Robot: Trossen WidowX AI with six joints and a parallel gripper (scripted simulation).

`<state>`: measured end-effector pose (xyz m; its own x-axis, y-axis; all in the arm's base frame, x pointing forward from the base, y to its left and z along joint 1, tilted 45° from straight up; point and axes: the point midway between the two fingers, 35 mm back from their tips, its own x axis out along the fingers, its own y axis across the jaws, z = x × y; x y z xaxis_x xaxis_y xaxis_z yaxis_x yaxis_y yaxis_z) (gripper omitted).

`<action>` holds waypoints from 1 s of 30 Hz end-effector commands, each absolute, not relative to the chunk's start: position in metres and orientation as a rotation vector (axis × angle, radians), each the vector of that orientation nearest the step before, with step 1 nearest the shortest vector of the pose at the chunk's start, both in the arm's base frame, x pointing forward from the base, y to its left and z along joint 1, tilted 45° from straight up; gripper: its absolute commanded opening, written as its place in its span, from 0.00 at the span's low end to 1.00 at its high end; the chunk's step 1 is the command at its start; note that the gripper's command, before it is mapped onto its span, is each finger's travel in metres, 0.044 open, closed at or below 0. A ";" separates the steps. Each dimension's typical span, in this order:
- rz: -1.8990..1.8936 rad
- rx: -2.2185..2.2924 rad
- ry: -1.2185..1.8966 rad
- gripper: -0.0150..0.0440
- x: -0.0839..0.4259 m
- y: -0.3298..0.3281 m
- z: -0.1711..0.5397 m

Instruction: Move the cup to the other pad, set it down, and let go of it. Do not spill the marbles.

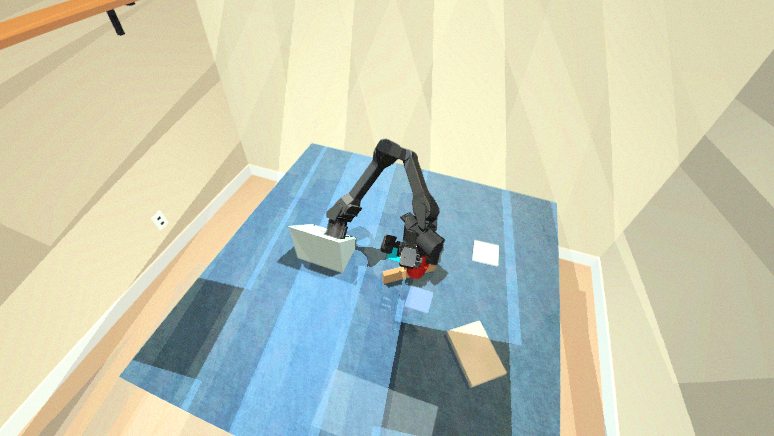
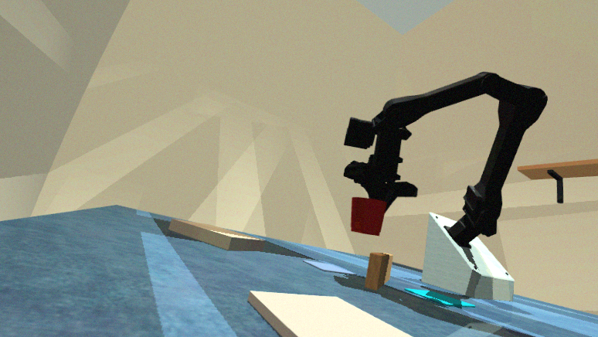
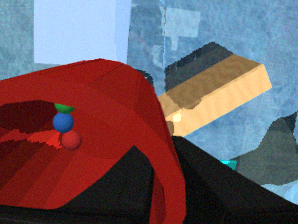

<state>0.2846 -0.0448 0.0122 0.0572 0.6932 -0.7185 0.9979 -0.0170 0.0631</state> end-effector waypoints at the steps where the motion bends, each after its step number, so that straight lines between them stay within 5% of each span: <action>1: -0.690 1.773 1.703 0.25 0.279 -0.038 0.017; 30: -0.691 1.774 1.706 0.25 0.250 -0.008 0.047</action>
<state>0.2543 -0.0133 0.0446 0.0554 0.6949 -0.7170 0.9980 -0.0171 0.0606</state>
